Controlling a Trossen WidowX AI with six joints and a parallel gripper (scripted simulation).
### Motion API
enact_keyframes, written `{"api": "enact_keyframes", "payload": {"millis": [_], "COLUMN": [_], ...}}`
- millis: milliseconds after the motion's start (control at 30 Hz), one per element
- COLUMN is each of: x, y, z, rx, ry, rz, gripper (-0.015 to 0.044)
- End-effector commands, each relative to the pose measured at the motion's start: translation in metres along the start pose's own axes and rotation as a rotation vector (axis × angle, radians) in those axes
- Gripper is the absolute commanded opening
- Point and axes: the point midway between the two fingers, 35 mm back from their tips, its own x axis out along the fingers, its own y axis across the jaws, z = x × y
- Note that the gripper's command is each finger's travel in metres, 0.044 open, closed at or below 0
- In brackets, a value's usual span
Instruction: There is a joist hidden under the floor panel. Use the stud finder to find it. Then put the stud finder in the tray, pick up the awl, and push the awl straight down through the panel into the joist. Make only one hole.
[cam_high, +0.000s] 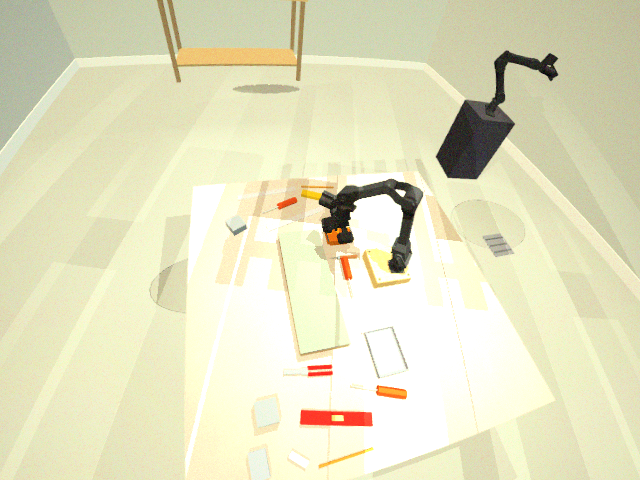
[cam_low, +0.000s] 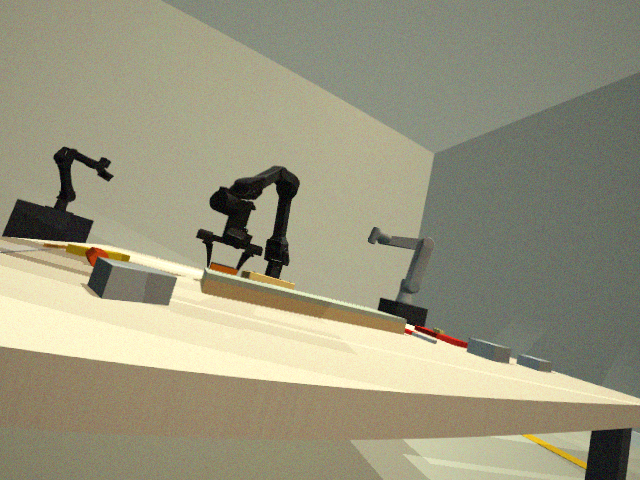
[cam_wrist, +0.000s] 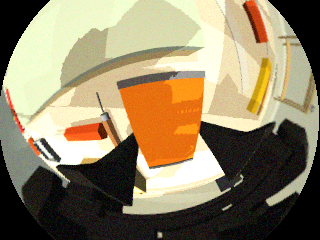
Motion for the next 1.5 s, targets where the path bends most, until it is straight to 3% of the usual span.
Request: {"api": "enact_keyframes", "payload": {"millis": [0,233,633,1000,1467], "x": [0.001,0.001,-0.018,-0.034,-0.034], "y": [0.001,0.001,0.000,0.000,-0.041], "z": [0.000,0.000,-0.001,-0.003,-0.003], "rx": [-0.006,-0.006,-0.006,-0.006,-0.006], "ry": [-0.001,-0.001,-0.001,-0.001,-0.001], "rz": [0.004,0.004,0.004,0.004,0.000], "gripper": [0.0348,0.0301,0.0000,0.0000,0.0000]}}
